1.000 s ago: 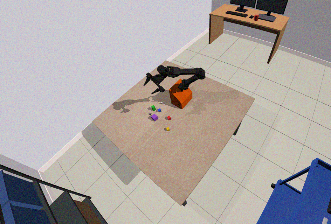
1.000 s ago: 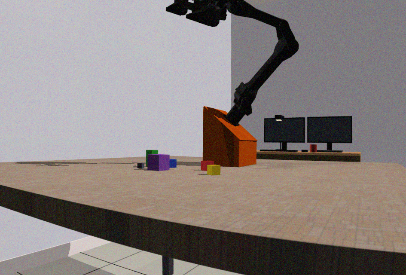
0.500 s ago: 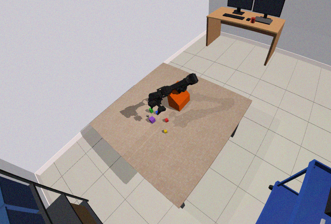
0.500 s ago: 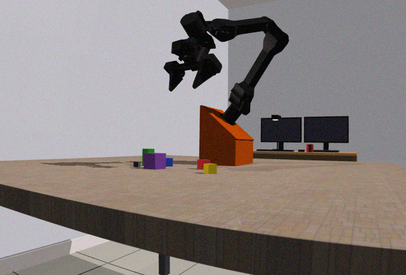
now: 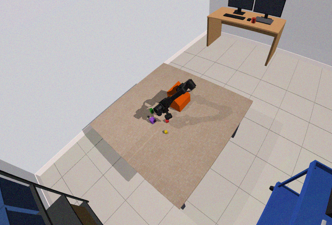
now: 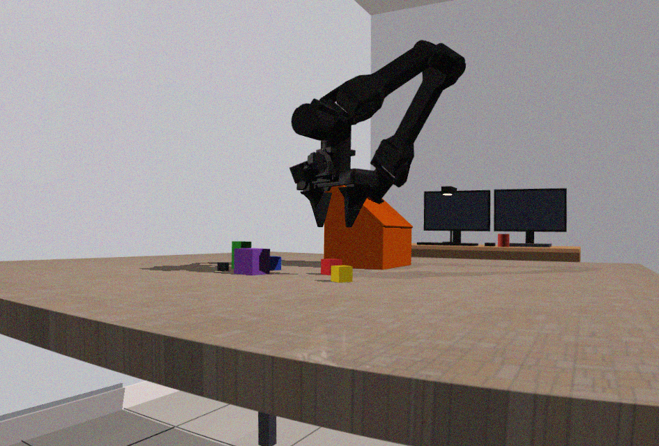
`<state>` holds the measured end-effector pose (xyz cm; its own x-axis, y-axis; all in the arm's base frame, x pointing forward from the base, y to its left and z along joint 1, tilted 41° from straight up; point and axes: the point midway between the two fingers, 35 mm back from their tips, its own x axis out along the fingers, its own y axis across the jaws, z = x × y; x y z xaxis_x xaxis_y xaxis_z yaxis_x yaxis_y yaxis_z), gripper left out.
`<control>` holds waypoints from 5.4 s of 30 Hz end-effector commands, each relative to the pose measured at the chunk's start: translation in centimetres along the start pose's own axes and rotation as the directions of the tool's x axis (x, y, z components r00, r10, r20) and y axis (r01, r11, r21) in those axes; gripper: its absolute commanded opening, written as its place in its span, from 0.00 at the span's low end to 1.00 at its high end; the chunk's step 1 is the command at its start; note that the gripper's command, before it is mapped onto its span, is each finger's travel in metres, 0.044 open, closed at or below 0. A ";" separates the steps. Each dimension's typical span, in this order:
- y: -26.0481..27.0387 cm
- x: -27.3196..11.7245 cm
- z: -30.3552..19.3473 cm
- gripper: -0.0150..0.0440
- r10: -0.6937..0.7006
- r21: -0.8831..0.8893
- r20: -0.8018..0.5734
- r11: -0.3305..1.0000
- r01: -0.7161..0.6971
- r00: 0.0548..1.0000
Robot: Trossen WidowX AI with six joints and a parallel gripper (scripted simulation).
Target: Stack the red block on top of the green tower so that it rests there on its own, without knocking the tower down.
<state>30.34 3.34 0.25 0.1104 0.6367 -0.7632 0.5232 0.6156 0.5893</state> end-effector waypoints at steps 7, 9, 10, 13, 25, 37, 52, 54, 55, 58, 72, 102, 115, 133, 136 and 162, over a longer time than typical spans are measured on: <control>-0.1 1.4 0.2 1.00 0.001 0.016 -0.012 1.000 -0.001 1.000; -0.1 2.6 0.2 1.00 0.001 0.016 -0.012 1.000 -0.001 1.000; -0.1 3.3 0.2 1.00 0.002 0.016 -0.012 1.000 -0.002 1.000; -0.1 4.6 0.2 1.00 0.003 0.016 -0.013 1.000 -0.003 1.000; -0.1 5.6 0.3 1.00 0.003 0.016 -0.013 1.000 -0.002 1.000; -0.1 7.6 0.2 1.00 0.003 0.016 -0.014 1.000 -0.003 1.000; -0.1 8.3 0.2 1.00 0.004 0.016 -0.014 1.000 -0.004 1.000; -0.1 8.3 0.2 1.00 0.004 0.016 -0.014 1.000 -0.004 1.000; -0.1 8.3 0.2 1.00 0.004 0.016 -0.014 1.000 -0.004 1.000; -0.1 8.3 0.2 0.91 0.004 0.016 -0.014 1.000 -0.004 1.000; -0.1 8.3 0.2 0.42 0.004 0.016 -0.014 1.000 -0.004 1.000; -0.2 -3.6 0.5 0.25 0.000 0.016 -0.011 1.000 0.000 1.000; -2.5 -3.9 2.6 0.25 -0.010 0.017 -0.003 1.000 0.010 1.000; -11.7 -4.3 8.3 0.25 -0.025 0.019 0.008 1.000 0.025 1.000; -13.5 -4.3 8.9 0.25 -0.025 0.019 0.009 1.000 0.025 1.000; -18.9 -0.4 10.4 0.25 -0.009 0.013 -0.004 1.000 0.009 1.000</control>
<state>29.20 -13.64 -12.98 0.0968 0.6310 -0.7697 0.5307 0.6215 0.5763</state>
